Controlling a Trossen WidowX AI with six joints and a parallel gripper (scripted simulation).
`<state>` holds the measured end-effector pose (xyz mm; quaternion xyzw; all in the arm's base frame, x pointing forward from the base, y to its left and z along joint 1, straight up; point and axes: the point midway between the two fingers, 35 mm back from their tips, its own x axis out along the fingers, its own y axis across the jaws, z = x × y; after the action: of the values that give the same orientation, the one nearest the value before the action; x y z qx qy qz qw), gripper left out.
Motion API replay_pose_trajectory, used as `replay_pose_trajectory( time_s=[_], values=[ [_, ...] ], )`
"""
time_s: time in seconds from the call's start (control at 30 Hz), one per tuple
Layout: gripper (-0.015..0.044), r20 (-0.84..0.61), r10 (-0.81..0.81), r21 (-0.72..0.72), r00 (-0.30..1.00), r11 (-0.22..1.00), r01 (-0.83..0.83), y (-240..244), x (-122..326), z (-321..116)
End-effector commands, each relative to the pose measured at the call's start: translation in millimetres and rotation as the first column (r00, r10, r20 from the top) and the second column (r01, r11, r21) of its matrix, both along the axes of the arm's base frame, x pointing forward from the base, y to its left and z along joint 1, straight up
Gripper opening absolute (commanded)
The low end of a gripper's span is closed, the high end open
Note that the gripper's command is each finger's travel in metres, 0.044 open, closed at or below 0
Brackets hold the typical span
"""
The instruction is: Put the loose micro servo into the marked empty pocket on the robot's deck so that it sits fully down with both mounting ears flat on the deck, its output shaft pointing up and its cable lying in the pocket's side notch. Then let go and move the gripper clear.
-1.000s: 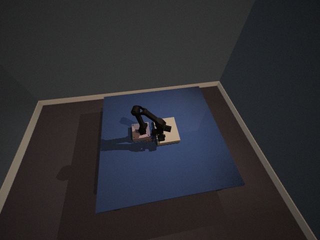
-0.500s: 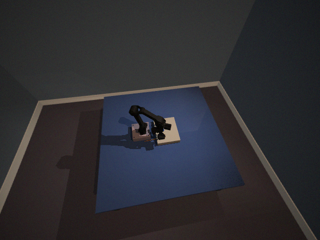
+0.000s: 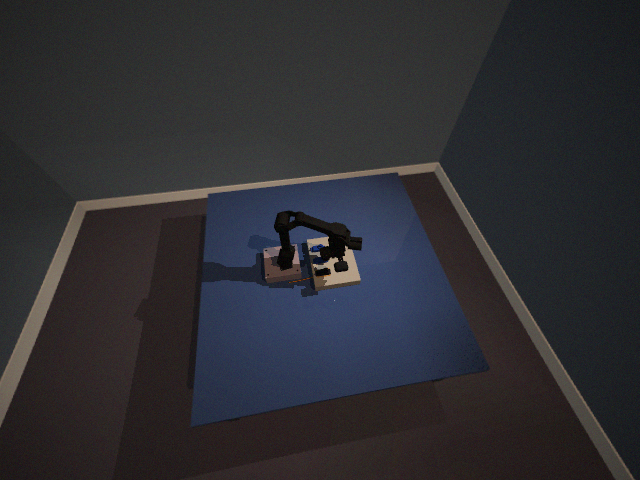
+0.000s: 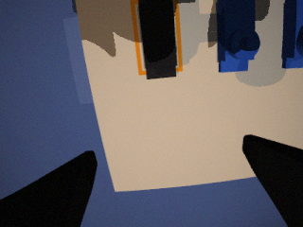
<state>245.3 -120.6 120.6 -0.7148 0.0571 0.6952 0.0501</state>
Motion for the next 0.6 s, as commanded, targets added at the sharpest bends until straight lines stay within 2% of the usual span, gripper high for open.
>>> replay_pose_trajectory(
  time_s=[0.0, 0.17, 0.33, 0.57],
  values=[
    [0.0440, -0.002, -0.002, 0.001, 1.000, 1.000, 0.002, -1, 24, 14],
    [0.0440, -0.001, 0.000, 0.000, 1.000, 1.000, 0.000, 0, 25, 20],
    [0.0440, 0.004, 0.004, -0.002, 1.000, 1.000, -0.004, 2, 16, 58],
    [0.0440, 0.005, 0.004, -0.002, 1.000, 1.000, -0.004, 2, 15, 61]
  ],
)
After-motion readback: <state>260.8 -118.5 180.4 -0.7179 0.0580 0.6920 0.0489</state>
